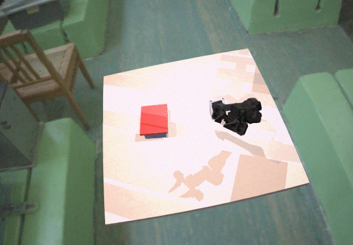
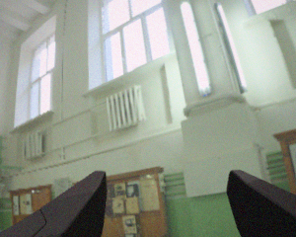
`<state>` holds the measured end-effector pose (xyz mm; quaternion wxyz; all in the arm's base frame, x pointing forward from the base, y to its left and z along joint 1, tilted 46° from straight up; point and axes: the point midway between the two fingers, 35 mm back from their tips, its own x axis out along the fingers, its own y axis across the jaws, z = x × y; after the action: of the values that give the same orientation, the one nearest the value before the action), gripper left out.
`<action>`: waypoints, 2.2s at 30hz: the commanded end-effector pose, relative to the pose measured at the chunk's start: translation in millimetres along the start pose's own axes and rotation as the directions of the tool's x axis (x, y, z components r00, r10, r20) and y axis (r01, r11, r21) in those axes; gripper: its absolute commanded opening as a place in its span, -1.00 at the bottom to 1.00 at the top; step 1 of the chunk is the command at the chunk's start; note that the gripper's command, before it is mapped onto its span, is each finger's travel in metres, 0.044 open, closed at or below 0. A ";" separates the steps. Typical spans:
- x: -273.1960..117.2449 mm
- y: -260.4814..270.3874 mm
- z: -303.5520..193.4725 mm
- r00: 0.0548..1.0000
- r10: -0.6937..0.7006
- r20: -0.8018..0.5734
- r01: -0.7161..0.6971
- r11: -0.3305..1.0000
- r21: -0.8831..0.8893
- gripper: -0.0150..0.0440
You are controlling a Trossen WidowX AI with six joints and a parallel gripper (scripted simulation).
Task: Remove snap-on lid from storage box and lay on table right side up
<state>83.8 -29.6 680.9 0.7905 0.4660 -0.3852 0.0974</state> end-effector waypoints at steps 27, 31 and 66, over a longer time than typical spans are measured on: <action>-30.9 -392.9 -168.7 0.574 -0.620 -0.535 0.782 0.609 0.132 0.31; -56.0 -425.9 -174.6 0.500 -0.650 -0.573 0.846 0.508 0.163 0.31; -278.9 -545.8 -230.5 0.126 -0.588 -0.799 0.862 -0.333 0.381 0.31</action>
<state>291.5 -102.9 84.8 0.3368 0.8905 0.2364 -0.1939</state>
